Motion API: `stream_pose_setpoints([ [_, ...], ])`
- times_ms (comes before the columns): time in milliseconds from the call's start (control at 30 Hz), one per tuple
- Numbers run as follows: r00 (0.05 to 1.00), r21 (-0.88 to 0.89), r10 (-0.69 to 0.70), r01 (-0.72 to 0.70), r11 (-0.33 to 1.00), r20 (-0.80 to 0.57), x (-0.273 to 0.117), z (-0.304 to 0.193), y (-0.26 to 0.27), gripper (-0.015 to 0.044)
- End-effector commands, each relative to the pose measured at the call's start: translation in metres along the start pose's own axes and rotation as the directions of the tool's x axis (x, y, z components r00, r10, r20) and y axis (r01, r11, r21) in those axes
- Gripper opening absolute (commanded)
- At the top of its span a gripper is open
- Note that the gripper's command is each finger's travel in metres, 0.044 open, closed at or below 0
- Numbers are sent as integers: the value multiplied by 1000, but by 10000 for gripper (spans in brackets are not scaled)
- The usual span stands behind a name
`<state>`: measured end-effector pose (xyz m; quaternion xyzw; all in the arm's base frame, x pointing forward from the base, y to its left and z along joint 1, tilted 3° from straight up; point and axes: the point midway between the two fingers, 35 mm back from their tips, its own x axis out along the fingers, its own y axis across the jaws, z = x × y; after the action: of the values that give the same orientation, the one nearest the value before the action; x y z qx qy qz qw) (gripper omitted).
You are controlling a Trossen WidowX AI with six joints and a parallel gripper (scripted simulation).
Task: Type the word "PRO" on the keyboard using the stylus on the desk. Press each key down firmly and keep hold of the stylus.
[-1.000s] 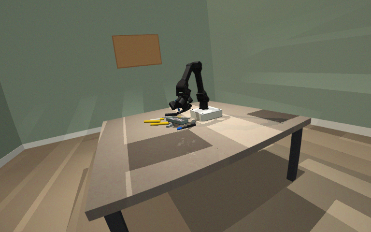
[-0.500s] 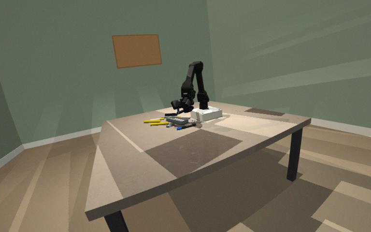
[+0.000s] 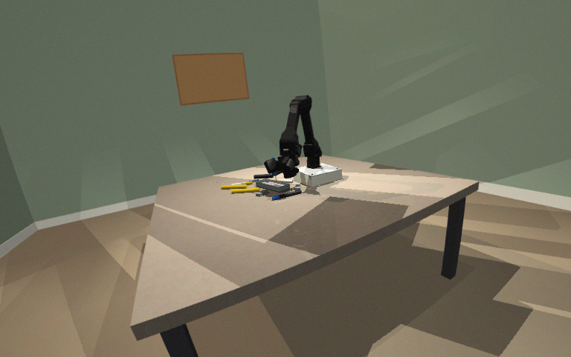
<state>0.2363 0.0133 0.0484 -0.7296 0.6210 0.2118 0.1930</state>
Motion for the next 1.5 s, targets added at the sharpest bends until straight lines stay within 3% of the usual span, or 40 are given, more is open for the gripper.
stream_pose_setpoints([
  [0, 1000, -2, 2, -2, 1000, -5, 1, 1, 1, 0],
  [133, 1000, -2, 2, -2, 1000, -5, 1, 1, 1, 0],
  [233, 1000, -2, 2, -2, 1000, -5, 2, 1, 2, 79],
  [267, 1000, -2, 2, -2, 1000, -5, 2, 1, 2, 81],
  [1467, 1000, -2, 2, -2, 1000, -5, 9, 12, 3, 81],
])
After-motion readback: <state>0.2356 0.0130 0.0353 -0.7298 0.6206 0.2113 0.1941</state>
